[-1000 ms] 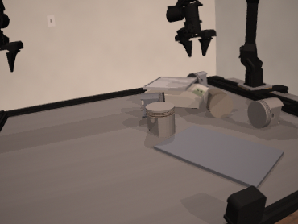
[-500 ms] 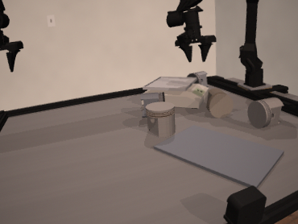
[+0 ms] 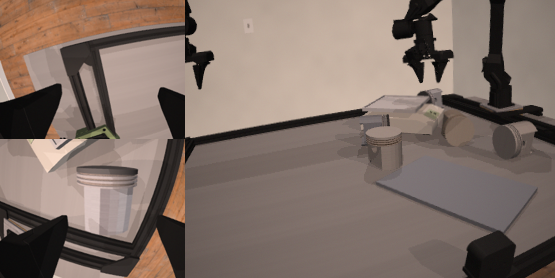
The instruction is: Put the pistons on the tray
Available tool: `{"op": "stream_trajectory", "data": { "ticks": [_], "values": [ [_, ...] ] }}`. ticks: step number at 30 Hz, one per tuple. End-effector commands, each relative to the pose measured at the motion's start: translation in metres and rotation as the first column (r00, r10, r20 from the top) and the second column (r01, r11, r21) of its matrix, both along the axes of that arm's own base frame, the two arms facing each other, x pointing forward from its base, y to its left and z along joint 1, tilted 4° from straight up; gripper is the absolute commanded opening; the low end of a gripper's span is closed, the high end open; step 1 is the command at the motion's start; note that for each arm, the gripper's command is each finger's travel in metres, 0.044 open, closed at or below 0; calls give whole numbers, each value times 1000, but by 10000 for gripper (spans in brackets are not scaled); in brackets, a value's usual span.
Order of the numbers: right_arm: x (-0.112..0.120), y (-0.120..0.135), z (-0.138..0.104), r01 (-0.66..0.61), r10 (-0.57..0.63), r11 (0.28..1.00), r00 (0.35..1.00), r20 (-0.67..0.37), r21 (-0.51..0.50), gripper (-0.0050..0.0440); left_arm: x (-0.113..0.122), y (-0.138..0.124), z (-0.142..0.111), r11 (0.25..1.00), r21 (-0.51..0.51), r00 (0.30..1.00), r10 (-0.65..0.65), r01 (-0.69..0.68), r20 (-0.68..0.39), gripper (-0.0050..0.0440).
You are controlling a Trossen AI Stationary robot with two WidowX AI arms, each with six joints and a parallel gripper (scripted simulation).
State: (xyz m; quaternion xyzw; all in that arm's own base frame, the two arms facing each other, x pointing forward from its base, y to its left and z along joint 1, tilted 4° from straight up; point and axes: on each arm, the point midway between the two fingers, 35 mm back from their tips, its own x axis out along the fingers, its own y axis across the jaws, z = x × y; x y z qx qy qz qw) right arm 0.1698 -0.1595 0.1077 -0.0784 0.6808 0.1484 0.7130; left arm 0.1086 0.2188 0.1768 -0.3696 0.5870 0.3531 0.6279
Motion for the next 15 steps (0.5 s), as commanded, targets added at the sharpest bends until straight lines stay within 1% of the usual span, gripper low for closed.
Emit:
{"op": "stream_trajectory", "data": {
  "ticks": [1, 4, 15],
  "values": [
    [-1, 3, -10, 4, -4, 1000, 1000, -8, 16, 378, 0, -1, 0, 1000, -3, 1000, -3, 3, 3, 440],
    [-1, 3, -12, 4, -4, 1000, 1000, -8, 16, 378, 0, -1, 0, 1000, -3, 1000, -3, 3, 3, 440],
    [-1, 5, -30, 4, -4, 1000, 1000, -8, 16, 378, 0, -1, 0, 1000, -3, 1000, -3, 3, 3, 440]
  ]
}}
